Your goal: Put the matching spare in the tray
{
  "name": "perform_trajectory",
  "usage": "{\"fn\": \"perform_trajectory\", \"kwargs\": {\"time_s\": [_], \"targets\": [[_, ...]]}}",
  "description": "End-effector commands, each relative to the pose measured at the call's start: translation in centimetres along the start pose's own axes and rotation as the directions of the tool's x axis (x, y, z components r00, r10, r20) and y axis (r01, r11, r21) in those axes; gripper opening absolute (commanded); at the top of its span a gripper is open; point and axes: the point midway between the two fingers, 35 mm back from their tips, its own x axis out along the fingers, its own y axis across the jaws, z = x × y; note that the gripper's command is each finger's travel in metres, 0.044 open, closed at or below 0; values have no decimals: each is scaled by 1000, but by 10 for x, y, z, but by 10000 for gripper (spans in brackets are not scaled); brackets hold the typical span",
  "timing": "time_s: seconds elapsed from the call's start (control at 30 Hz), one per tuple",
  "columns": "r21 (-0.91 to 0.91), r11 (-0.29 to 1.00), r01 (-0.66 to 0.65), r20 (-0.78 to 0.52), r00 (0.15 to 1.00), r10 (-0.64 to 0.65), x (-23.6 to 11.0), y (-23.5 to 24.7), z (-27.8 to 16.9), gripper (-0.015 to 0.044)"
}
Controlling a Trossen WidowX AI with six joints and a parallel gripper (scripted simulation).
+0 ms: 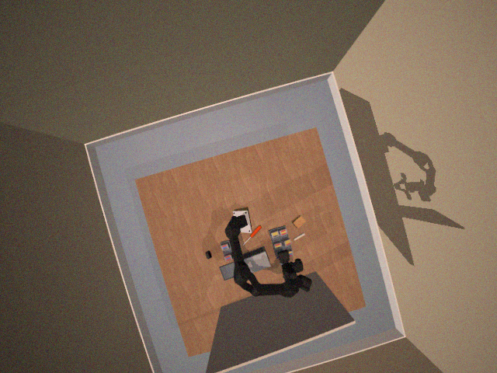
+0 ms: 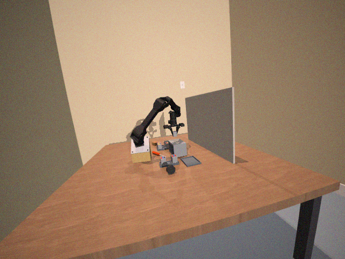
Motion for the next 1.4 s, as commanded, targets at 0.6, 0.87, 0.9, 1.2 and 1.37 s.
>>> {"fn": "perform_trajectory", "kwargs": {"time_s": [0.6, 0.87, 0.9, 1.2, 1.37], "targets": [[5, 1000, 10, 38, 999, -10, -62, -29, -57, 0], [1, 1000, 15, 51, 999, -15, -65, -49, -120, 0], [1, 1000, 15, 51, 999, -15, -65, -50, -128, 0], [2, 1000, 19, 49, 999, -19, -63, -58, -203, 0], [5, 1000, 18, 49, 999, -18, -61, -55, -242, 0]]}}
